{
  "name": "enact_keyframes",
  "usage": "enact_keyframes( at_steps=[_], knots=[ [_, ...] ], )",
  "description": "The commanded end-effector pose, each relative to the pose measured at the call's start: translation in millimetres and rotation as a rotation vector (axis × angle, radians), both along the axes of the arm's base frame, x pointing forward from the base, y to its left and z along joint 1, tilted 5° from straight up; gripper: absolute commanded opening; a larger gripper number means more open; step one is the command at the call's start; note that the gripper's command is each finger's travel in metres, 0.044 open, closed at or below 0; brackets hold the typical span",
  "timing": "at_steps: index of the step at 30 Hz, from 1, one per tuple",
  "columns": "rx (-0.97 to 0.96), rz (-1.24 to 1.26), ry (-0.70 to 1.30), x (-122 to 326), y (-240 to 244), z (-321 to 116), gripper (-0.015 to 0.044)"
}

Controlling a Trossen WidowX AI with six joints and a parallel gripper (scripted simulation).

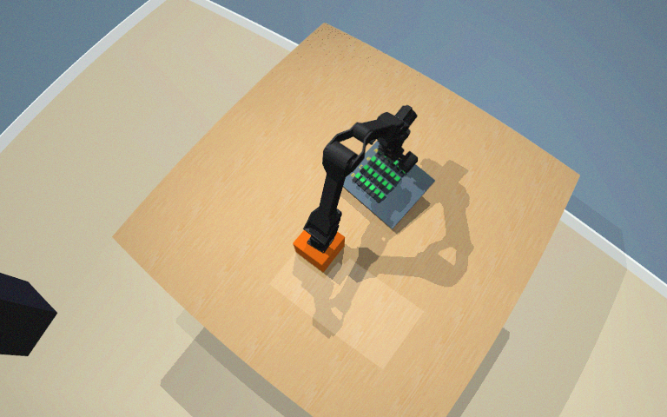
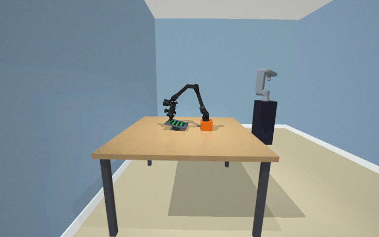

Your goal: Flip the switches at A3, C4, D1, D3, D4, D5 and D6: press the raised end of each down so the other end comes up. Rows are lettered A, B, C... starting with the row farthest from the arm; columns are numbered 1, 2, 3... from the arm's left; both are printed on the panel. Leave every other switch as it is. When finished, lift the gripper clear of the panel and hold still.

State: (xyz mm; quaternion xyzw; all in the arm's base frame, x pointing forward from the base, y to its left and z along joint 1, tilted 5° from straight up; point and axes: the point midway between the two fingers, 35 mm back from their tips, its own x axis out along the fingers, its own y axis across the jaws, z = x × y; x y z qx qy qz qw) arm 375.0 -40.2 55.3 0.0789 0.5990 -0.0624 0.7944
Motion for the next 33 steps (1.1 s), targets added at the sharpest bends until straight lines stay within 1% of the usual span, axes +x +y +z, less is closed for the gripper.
enact_keyframes(
  at_steps=[1,14,16,19,20,26,28,33],
  knots=[
    [-0.001,-0.005,0.002,-1,0,-2,0.0000],
    [-0.001,-0.005,0.002,0,0,-4,0.0000],
    [-0.001,-0.001,-0.003,-2,0,8,0.0000],
    [-0.005,-0.006,-0.019,-16,1,49,0.0000],
    [-0.006,-0.006,-0.022,-19,1,56,0.0000],
    [-0.006,-0.007,-0.022,-22,1,59,0.0000],
    [-0.006,-0.007,-0.021,-34,-1,56,0.0000],
    [-0.007,-0.007,-0.017,-85,-4,39,0.0000]
  ],
)
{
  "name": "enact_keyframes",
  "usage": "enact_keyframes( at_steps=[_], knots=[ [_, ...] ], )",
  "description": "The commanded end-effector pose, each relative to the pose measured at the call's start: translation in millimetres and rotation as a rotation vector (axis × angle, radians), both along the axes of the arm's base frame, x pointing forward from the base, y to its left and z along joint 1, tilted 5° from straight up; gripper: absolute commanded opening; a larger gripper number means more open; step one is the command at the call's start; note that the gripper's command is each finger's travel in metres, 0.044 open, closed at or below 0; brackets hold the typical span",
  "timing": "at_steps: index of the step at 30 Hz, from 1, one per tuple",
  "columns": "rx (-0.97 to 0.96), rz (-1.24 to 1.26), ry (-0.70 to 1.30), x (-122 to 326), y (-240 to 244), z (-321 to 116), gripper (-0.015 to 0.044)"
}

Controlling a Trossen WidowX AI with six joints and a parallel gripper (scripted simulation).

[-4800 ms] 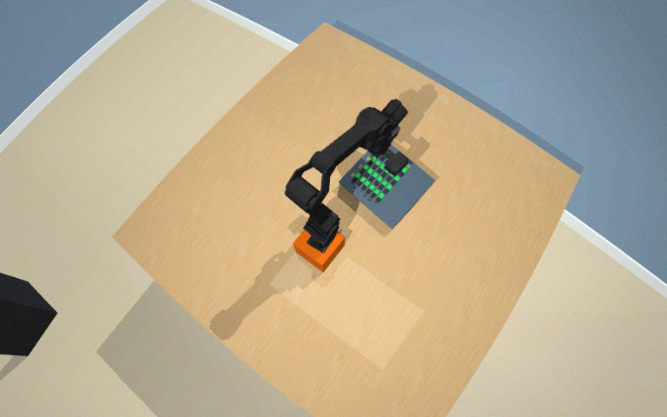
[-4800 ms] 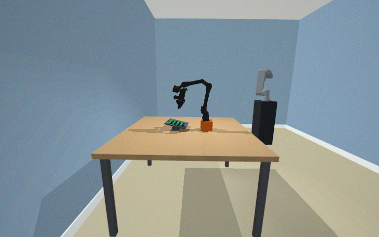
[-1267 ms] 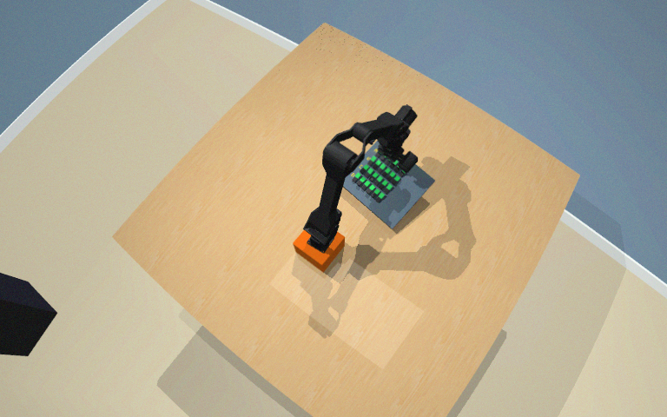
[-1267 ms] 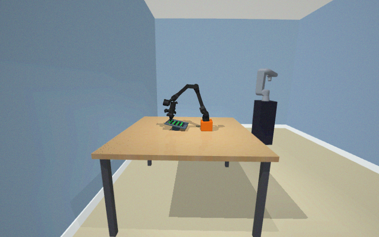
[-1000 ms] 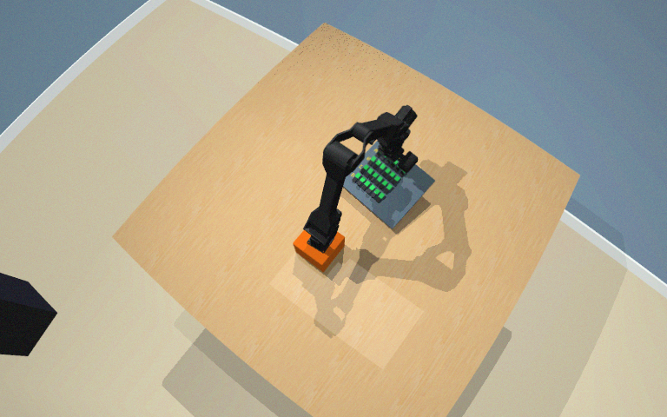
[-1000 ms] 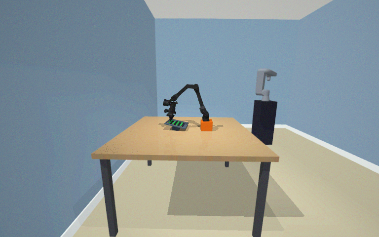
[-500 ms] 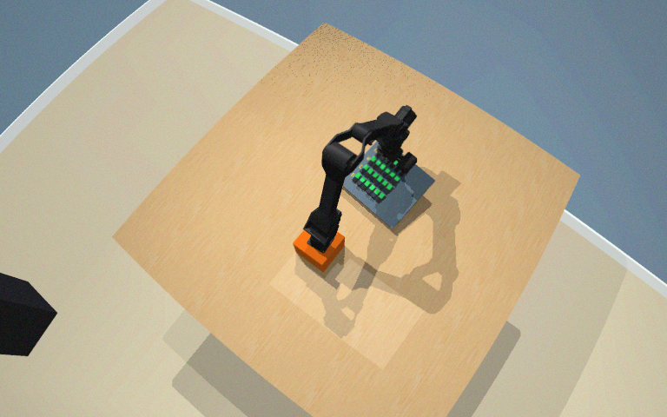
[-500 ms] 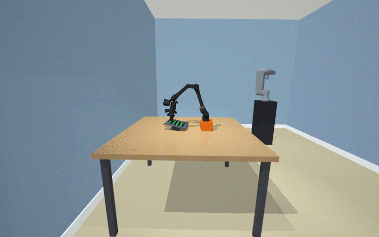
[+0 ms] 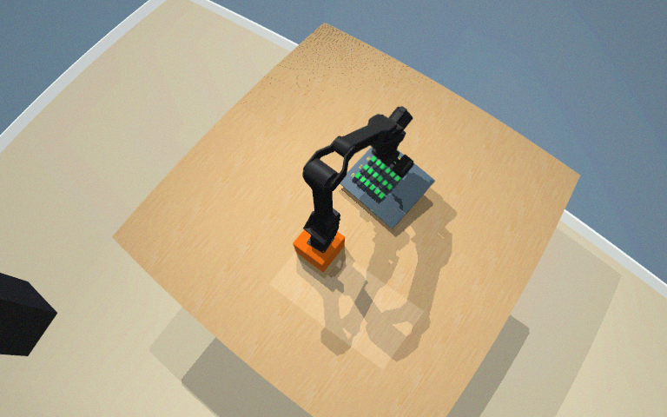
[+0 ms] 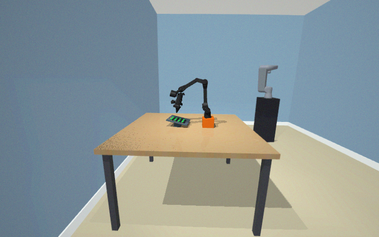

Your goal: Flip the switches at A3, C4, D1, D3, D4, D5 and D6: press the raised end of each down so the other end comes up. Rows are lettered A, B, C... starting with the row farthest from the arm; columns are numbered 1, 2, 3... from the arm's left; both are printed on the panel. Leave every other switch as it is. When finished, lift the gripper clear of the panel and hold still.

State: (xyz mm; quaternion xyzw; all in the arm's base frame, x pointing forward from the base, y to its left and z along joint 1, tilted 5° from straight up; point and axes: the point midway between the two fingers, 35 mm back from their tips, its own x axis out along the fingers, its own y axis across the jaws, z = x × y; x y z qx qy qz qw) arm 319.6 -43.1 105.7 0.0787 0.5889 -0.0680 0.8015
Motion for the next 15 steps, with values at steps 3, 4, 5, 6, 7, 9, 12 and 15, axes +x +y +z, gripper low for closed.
enact_keyframes(
  at_steps=[3,4,5,6,7,9,12,15],
  knots=[
    [0.002,0.003,0.007,-44,-1,-17,0.0000],
    [0.002,0.003,0.007,-44,-1,-17,0.0000],
    [0.002,0.003,0.007,-44,-1,-17,0.0000],
    [0.002,0.003,0.007,-44,-1,-17,0.0000],
    [0.002,0.003,0.007,-44,-1,-17,0.0000],
    [0.004,0.003,0.013,-41,-2,-24,0.0000],
    [0.007,0.004,0.031,-34,-2,-48,0.0000],
    [0.008,0.004,0.032,-33,-2,-50,0.0000]
  ],
)
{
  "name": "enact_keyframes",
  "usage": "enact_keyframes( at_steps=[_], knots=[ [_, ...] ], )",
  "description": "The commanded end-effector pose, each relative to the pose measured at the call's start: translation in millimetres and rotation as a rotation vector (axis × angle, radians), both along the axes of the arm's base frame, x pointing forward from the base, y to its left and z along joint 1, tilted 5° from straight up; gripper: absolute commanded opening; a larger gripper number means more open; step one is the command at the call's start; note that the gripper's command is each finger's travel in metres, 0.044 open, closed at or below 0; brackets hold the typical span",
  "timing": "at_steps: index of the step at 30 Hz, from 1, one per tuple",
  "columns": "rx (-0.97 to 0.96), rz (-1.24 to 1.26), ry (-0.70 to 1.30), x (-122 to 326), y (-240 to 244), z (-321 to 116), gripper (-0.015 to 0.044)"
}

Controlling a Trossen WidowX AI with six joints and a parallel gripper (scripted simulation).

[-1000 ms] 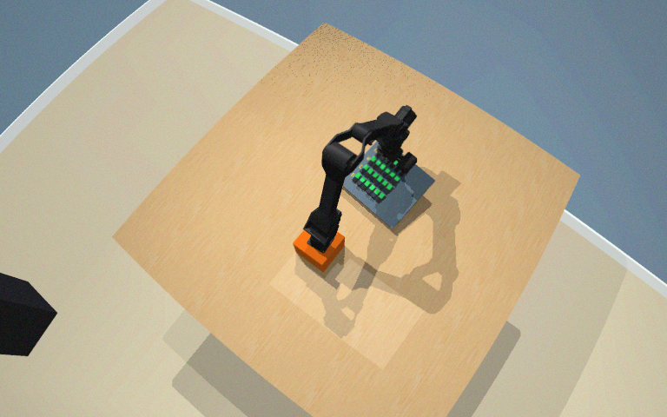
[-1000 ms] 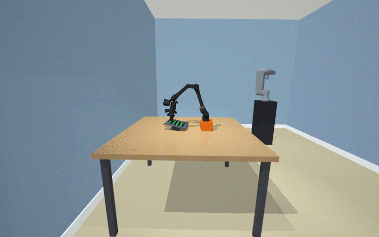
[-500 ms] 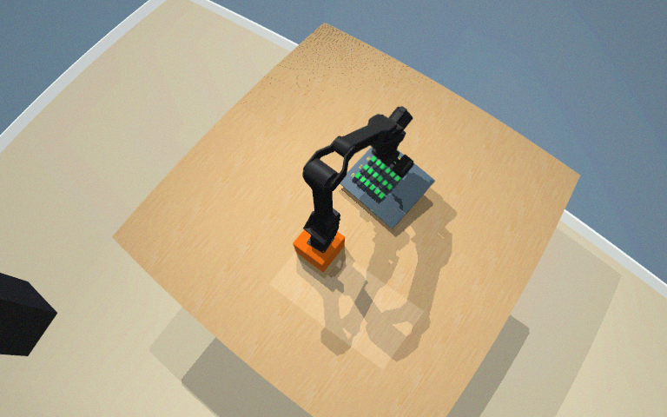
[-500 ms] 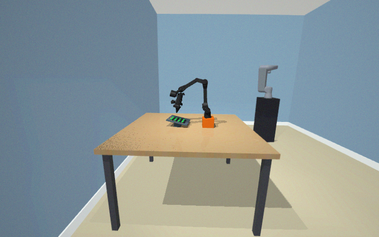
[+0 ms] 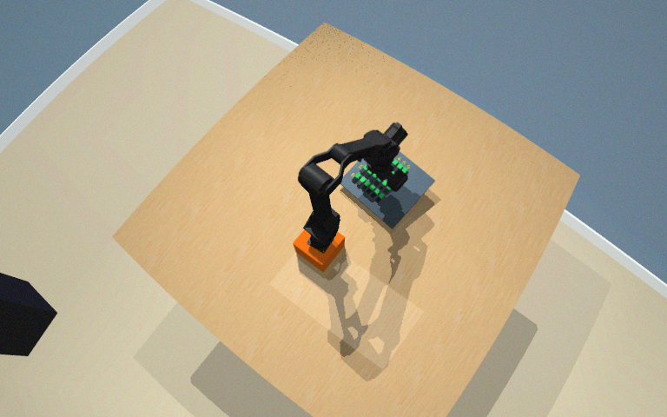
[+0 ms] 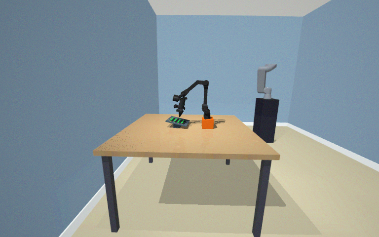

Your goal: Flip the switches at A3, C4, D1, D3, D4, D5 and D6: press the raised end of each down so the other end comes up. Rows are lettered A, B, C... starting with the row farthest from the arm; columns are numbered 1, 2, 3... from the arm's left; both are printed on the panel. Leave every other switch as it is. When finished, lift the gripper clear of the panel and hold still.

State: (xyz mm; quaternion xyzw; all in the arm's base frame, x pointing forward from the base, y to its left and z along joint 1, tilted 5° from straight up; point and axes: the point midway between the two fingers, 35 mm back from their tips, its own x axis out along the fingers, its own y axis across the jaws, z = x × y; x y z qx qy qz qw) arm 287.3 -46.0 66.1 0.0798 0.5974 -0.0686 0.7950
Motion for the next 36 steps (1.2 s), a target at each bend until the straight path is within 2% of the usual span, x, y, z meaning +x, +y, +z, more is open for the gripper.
enact_keyframes(
  at_steps=[1,21,36],
  knots=[
    [0.005,0.006,0.011,-1,1,-11,0.0000],
    [0.005,0.006,0.011,6,1,-33,0.0000],
    [0.005,0.006,0.011,6,1,-34,0.0000]
  ],
)
